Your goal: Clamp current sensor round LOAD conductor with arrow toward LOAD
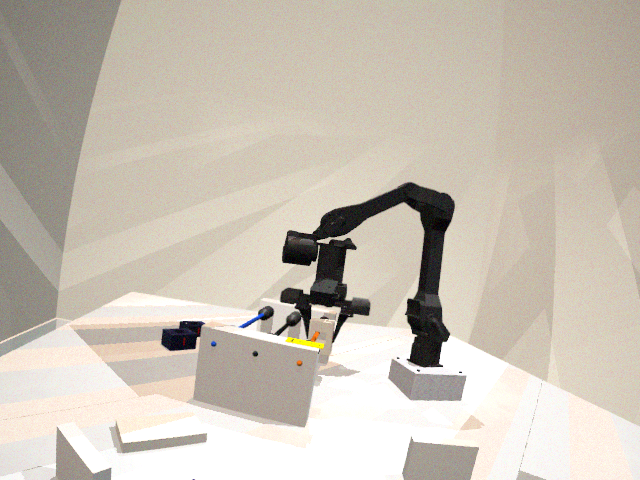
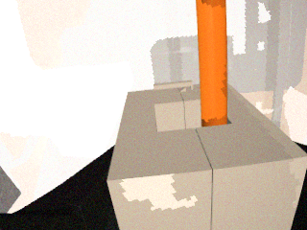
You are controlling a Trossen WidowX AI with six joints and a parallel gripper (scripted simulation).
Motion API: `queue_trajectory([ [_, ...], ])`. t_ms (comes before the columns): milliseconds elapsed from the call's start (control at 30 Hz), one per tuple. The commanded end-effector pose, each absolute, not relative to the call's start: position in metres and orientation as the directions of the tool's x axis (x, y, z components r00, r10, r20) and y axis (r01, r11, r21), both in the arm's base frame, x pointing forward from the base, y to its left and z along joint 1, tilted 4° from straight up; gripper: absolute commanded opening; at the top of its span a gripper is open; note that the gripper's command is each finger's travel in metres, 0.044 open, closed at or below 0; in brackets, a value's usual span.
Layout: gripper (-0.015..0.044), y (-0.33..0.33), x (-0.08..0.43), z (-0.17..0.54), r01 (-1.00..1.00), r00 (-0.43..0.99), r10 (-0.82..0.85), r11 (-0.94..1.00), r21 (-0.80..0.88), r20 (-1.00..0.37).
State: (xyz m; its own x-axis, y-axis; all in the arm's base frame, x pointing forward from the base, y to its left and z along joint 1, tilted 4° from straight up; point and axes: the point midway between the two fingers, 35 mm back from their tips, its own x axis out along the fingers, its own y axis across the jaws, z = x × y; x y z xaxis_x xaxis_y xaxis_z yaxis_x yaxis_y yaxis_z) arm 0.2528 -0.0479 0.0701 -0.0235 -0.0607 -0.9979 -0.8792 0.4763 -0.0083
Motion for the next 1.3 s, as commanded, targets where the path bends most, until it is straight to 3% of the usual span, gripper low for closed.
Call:
queue_trajectory([
  [0, 0.0000, -0.0461, 0.2492, 0.0691, -0.880, -0.041, -0.050, 0.475, 0.013, -0.998],
  [400, 0.0000, -0.0511, 0.2587, 0.0698, -0.879, 0.026, -0.088, 0.472, -0.064, -0.996],
  [1267, 0.0000, -0.0514, 0.2589, 0.0647, -0.879, 0.026, -0.087, 0.473, -0.064, -0.996],
])
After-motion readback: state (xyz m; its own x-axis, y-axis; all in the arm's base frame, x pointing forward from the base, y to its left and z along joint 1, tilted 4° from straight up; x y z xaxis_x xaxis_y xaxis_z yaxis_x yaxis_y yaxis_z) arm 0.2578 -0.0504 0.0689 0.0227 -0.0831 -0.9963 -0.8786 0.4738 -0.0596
